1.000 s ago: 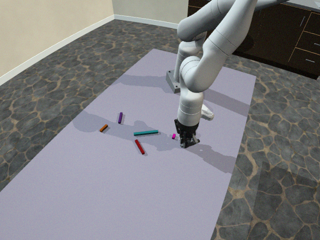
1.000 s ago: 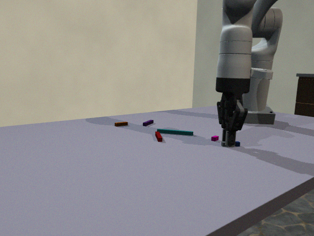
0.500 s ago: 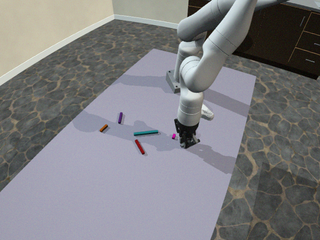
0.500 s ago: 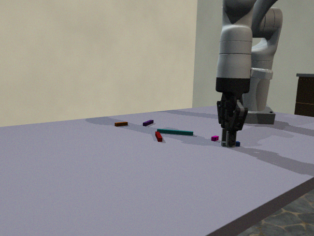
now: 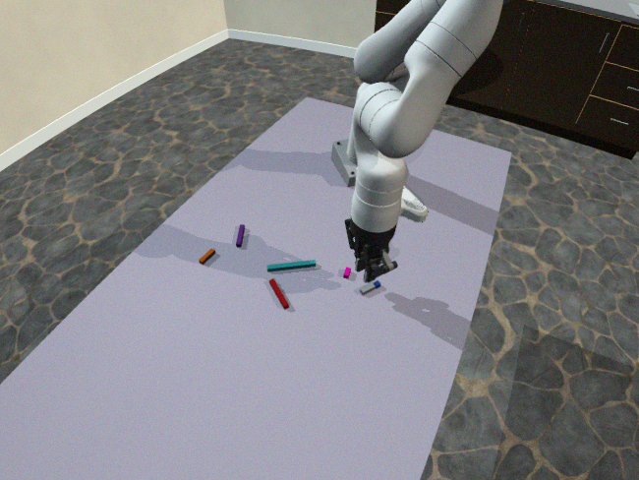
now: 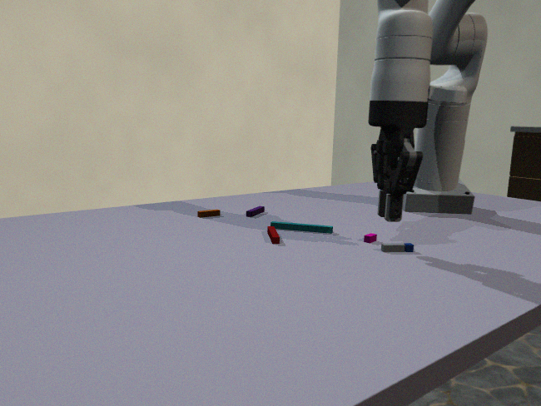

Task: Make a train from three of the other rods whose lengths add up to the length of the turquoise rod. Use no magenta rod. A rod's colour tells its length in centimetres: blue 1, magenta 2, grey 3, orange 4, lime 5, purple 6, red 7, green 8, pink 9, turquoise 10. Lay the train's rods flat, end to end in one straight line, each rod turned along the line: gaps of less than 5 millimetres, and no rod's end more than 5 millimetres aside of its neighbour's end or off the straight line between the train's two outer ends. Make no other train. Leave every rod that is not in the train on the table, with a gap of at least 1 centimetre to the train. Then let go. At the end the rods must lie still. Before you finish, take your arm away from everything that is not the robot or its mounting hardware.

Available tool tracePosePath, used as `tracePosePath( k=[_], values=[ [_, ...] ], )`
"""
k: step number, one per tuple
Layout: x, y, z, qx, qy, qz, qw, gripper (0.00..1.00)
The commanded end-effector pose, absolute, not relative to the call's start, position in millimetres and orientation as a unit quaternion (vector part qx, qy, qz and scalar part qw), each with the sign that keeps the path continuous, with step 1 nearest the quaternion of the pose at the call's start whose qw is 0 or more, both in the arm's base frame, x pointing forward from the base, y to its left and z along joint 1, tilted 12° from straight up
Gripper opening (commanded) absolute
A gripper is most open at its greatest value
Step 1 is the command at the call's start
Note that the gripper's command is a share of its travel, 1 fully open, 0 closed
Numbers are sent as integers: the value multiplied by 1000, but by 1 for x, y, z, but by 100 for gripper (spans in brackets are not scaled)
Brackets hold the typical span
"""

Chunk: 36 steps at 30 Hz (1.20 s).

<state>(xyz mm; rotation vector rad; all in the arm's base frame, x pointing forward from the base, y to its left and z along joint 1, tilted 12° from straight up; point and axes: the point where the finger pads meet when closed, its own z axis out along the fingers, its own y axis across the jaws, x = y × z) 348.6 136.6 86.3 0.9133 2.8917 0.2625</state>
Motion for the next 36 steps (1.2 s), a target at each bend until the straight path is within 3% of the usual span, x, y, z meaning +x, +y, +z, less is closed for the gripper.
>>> tracePosePath(
  k=[1, 17, 18, 36],
  values=[
    [348, 146, 101, 292, 950, 95, 51, 24],
    [343, 140, 135, 292, 950, 95, 51, 24],
    [343, 140, 135, 292, 950, 95, 51, 100],
    [343, 140, 135, 292, 950, 95, 51, 100]
  ],
)
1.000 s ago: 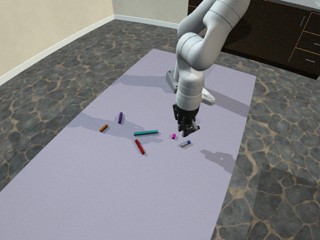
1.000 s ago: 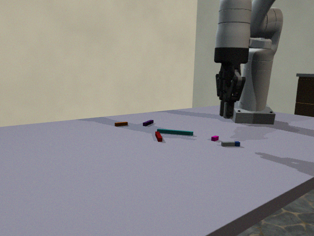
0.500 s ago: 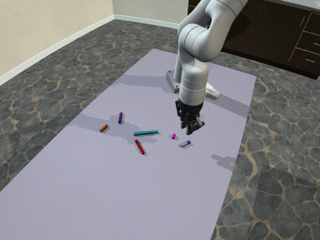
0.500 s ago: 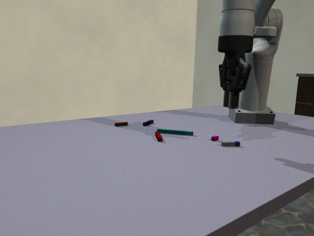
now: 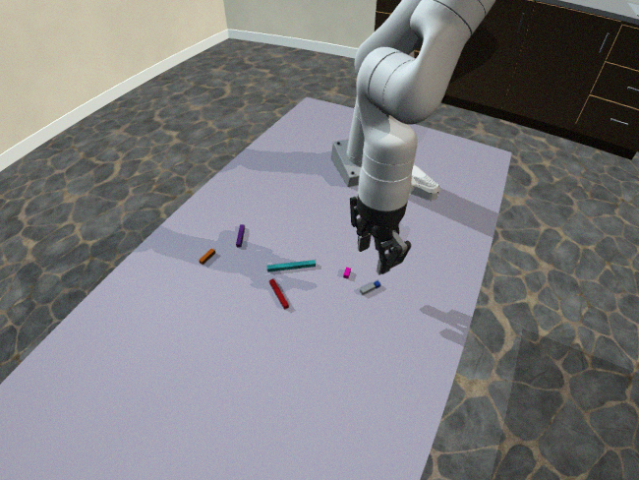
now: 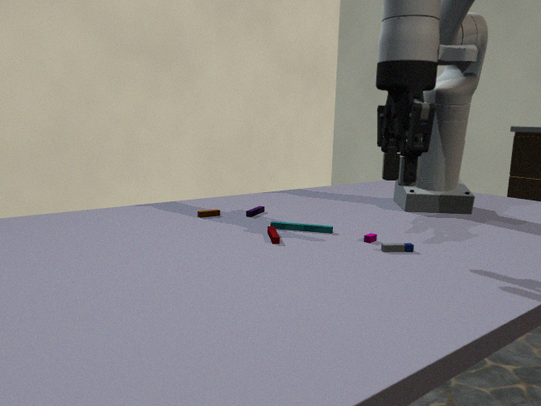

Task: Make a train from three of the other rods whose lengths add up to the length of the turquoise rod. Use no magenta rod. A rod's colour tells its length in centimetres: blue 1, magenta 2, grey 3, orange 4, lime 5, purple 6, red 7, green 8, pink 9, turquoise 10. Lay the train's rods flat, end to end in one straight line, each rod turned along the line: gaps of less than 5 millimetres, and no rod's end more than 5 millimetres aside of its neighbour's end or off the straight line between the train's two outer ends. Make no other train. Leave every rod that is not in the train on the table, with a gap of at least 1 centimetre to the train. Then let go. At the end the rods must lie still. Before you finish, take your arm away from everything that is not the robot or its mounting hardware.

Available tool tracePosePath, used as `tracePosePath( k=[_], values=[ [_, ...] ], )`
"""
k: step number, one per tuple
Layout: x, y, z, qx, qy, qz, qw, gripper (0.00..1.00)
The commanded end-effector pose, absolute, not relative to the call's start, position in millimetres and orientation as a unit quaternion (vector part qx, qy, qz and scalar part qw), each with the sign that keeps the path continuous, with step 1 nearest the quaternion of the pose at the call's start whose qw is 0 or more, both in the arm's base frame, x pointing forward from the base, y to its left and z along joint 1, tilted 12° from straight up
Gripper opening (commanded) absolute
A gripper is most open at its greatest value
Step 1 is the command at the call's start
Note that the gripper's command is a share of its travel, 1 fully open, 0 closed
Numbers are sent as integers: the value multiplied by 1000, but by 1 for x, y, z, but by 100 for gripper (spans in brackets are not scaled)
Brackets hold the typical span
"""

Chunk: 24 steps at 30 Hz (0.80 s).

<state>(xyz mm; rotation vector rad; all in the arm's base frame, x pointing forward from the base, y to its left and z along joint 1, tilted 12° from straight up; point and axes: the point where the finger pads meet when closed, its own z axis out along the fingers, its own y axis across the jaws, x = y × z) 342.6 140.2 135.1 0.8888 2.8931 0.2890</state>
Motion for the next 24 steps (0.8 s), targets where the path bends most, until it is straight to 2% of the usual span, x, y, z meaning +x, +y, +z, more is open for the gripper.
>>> tracePosePath(
  k=[1, 24],
  values=[
    [343, 140, 135, 292, 950, 95, 51, 100],
    [353, 113, 128, 246, 964, 85, 55, 100]
  ],
)
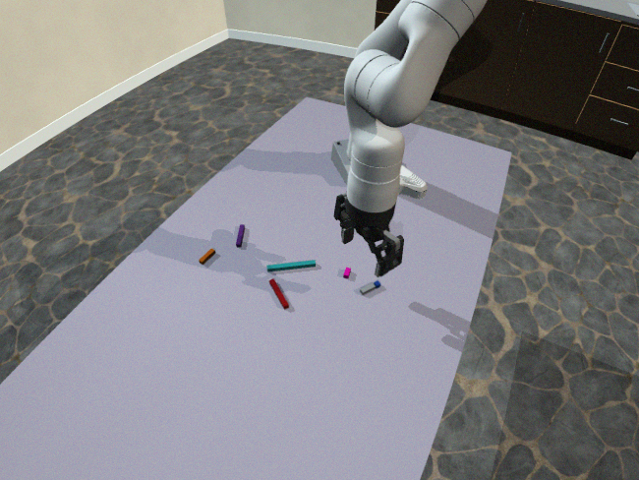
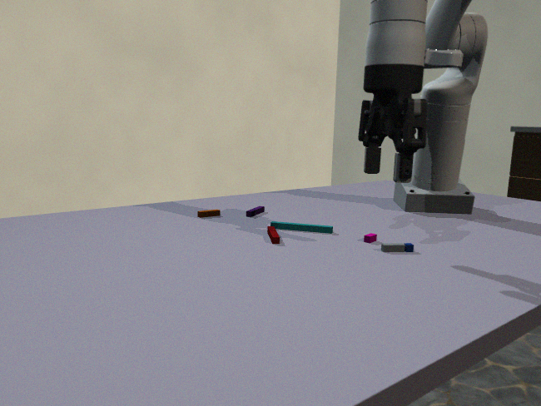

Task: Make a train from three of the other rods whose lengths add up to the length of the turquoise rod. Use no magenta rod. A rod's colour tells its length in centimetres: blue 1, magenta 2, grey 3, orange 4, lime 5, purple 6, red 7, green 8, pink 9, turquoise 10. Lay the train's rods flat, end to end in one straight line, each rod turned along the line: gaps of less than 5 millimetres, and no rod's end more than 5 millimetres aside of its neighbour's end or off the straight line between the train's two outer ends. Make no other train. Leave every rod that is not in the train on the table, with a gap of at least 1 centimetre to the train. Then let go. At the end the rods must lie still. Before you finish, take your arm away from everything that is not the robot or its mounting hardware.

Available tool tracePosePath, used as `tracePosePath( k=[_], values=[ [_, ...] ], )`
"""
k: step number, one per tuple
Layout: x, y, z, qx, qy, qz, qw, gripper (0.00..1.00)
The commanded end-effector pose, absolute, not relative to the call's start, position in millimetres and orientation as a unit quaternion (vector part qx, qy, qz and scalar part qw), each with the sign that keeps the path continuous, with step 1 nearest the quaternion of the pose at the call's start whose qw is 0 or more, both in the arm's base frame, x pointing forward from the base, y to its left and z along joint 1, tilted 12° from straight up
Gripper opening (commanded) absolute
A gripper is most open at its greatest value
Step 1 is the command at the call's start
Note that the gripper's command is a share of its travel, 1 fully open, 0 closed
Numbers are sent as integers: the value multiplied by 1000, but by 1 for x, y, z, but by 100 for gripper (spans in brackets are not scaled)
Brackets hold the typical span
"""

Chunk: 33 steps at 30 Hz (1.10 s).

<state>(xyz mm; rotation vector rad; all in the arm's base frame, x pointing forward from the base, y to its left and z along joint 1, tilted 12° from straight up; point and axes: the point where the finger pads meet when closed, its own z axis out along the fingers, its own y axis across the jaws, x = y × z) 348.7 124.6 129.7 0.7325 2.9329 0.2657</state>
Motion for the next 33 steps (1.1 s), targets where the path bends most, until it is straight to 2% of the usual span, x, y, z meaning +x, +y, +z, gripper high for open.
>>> tracePosePath(
  k=[1, 10, 33],
  values=[
    [354, 110, 127, 240, 965, 84, 55, 100],
    [362, 80, 119, 189, 977, 75, 57, 100],
    [370, -49, 88, -29, 996, 59, 62, 100]
  ],
)
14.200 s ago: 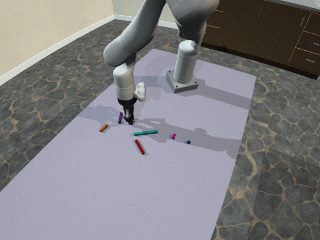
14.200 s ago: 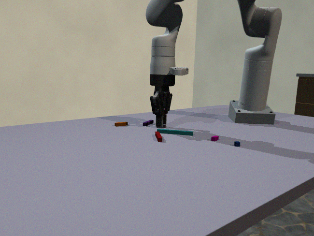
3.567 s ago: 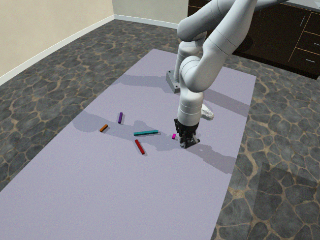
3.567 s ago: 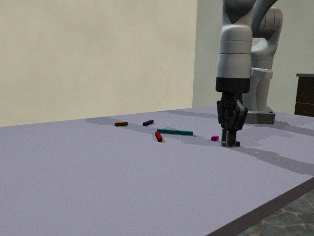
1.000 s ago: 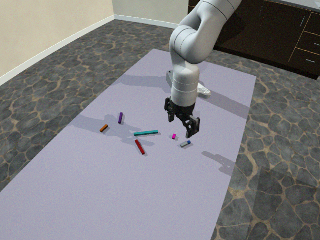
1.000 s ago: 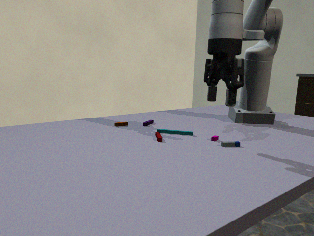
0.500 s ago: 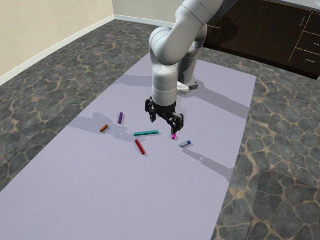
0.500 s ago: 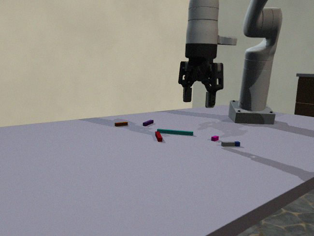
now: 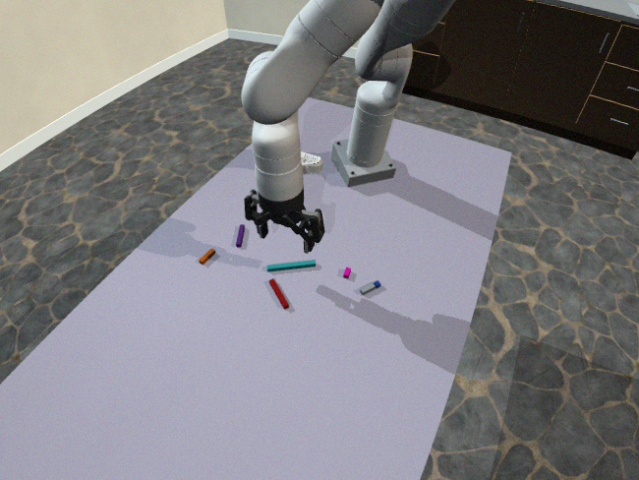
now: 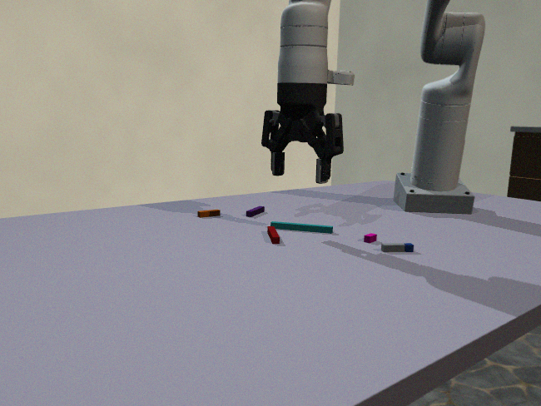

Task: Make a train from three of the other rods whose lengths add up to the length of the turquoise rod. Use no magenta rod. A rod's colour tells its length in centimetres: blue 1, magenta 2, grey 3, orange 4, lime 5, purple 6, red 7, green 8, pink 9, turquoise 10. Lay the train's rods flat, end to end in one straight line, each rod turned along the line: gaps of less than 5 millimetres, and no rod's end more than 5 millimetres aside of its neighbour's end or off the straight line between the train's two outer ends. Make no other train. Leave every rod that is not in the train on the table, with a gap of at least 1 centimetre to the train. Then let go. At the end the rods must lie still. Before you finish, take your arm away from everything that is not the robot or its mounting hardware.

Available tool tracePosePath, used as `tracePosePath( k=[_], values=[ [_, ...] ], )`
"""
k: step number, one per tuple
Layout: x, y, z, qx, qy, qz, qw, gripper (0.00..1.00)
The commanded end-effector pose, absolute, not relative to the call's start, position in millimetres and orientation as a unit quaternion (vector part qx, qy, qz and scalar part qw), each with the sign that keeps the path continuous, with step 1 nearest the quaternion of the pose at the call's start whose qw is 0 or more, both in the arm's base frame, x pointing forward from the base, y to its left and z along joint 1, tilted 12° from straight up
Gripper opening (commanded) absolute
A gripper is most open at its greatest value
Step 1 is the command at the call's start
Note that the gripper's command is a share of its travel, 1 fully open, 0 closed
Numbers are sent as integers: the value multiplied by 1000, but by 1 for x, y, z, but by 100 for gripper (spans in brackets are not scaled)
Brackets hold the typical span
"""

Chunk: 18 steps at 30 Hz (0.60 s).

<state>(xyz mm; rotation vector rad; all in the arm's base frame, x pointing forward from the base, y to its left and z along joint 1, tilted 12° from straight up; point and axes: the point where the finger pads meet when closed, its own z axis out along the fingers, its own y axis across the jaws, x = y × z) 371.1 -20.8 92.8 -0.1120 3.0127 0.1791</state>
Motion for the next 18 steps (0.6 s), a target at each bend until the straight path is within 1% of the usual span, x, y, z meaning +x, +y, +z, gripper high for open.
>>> tracePosePath(
  k=[1, 7, 9, 18],
  values=[
    [369, -55, 87, -40, 996, 59, 63, 100],
    [363, -89, 80, -99, 991, 59, 69, 100],
    [363, -89, 80, -99, 991, 59, 69, 100],
    [353, -129, 71, -169, 981, 58, 80, 100]
  ],
)
